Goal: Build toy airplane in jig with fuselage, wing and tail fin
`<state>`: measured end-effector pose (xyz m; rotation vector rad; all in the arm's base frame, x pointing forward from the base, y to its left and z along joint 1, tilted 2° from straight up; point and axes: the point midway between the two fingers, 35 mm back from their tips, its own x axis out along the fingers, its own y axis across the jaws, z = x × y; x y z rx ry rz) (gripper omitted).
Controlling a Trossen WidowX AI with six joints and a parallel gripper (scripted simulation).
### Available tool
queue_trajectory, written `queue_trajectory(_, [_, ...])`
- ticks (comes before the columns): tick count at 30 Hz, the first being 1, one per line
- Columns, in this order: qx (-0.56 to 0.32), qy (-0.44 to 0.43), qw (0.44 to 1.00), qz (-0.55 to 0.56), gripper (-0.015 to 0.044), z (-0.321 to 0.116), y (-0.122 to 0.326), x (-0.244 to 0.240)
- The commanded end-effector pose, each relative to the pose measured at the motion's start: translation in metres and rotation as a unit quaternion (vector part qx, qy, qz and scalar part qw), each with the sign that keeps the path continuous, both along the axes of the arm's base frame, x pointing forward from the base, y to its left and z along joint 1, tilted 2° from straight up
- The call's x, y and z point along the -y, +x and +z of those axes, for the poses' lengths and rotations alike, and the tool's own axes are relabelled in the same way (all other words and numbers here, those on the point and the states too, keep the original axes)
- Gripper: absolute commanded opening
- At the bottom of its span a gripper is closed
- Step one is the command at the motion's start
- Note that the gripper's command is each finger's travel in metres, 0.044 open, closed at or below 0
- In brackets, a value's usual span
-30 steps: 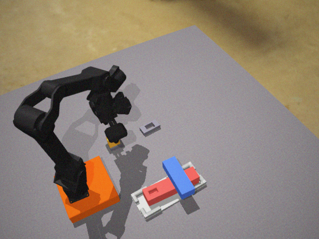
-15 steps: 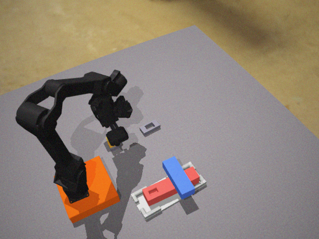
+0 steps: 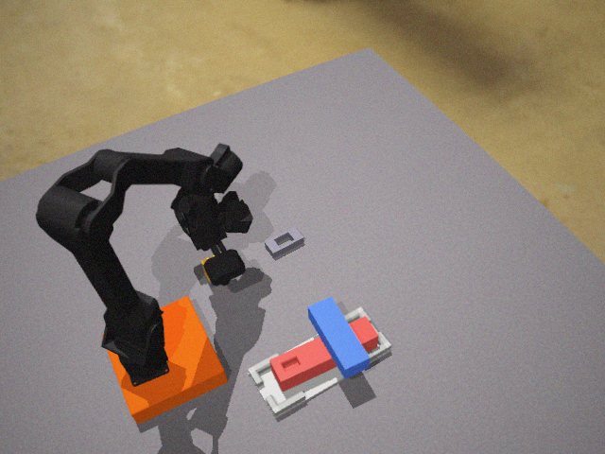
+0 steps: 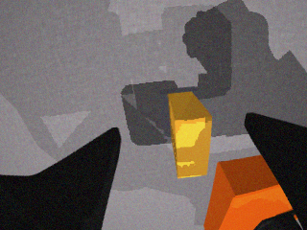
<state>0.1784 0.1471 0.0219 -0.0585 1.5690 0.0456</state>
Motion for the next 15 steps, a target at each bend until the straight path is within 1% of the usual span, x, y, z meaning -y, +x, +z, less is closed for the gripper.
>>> queue_trajectory(1, [-0.005, -0.002, 1.0, -0.003, 0.044, -0.0097, -0.0019, 0.0009])
queue_trajectory(5, [-0.005, -0.002, 1.0, -0.003, 0.044, -0.0135, -0.0023, 0.0012])
queue_trajectory(15, [-0.005, -0.002, 1.0, -0.003, 0.0177, -0.0135, -0.0023, 0.0012])
